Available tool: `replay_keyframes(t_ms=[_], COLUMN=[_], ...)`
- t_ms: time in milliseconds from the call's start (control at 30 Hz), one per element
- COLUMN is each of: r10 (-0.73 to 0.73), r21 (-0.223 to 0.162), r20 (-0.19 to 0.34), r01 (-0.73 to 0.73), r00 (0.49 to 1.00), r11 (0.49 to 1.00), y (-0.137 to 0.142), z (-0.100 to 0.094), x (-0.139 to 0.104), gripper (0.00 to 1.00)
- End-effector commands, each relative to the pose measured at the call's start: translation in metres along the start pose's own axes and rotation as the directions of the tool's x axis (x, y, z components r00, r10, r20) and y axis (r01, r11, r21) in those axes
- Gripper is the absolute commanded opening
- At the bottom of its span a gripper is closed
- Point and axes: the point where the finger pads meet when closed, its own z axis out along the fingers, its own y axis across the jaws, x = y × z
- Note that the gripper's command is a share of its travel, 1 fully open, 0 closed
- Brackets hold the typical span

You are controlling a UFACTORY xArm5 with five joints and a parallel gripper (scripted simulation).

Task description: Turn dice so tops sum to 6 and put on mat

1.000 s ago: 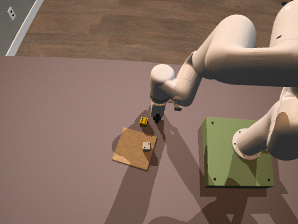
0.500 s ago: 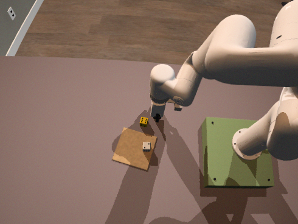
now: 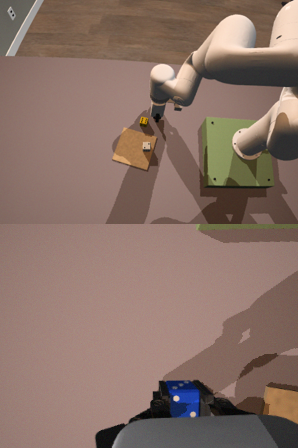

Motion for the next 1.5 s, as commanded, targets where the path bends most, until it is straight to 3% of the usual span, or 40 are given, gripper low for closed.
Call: replay_keyframes(t_ms=[0, 367, 567, 633, 800, 933, 1367, 1467], r10=[0.000, 0.000, 0.000, 0.000, 0.000, 0.000, -0.001, -0.027], r21=[0.001, 0.001, 0.001, 0.001, 0.001, 0.000, 0.001, 0.005], r20=[0.003, 0.003, 0.002, 0.002, 0.002, 0.002, 0.002, 0.008], r01=[0.000, 0.000, 0.000, 0.000, 0.000, 0.000, 0.001, 0.027], r00=[1.000, 1.000, 1.000, 1.000, 1.000, 1.000, 1.000, 1.000], r11=[1.000, 1.000, 1.000, 1.000, 1.000, 1.000, 1.000, 1.000], y=[0.000, -0.001, -0.002, -0.002, -0.004, -0.005, -0.004, 0.039], z=[-0.001, -0.007, -0.041, -0.041, -0.079, -0.097, -0.101, -0.105], x=[-0.001, -0.001, 0.000, 0.000, 0.000, 0.001, 0.000, -0.030], gripper=[0.27, 0.27, 0.27, 0.27, 0.27, 0.27, 0.27, 0.27])
